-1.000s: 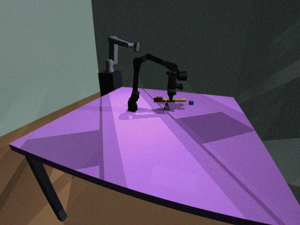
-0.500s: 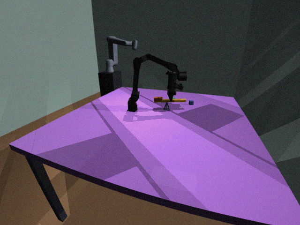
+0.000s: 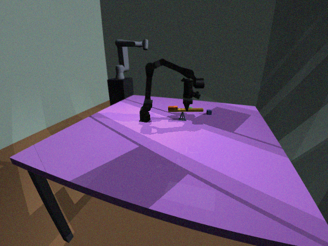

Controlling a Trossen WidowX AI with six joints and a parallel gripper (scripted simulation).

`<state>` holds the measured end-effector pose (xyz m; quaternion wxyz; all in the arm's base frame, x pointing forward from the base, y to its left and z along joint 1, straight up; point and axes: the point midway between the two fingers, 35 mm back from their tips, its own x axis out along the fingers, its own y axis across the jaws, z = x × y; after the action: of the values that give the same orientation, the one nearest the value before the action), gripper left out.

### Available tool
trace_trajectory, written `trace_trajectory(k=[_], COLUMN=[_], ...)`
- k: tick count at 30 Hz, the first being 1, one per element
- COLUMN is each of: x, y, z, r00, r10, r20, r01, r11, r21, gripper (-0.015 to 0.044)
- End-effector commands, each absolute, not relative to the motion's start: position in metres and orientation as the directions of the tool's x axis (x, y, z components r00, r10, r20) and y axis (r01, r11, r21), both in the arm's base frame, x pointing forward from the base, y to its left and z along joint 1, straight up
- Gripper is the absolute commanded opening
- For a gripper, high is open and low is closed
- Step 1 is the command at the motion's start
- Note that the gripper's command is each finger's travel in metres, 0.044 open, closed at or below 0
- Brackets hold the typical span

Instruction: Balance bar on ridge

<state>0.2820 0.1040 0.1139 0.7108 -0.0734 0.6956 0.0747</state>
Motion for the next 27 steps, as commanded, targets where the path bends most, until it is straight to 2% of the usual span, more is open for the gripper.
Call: trace_trajectory(k=[1, 27], x=[0.2823, 0.2824], y=[0.1046, 0.1046], z=[0.1132, 0.1110], r00=[0.022, 0.022], r10=[0.008, 0.008], r20=[-1.000, -1.000], r01=[-0.205, -0.205], r11=[0.979, 0.979], r21=[0.003, 0.003], gripper=[0.0000, 0.0000])
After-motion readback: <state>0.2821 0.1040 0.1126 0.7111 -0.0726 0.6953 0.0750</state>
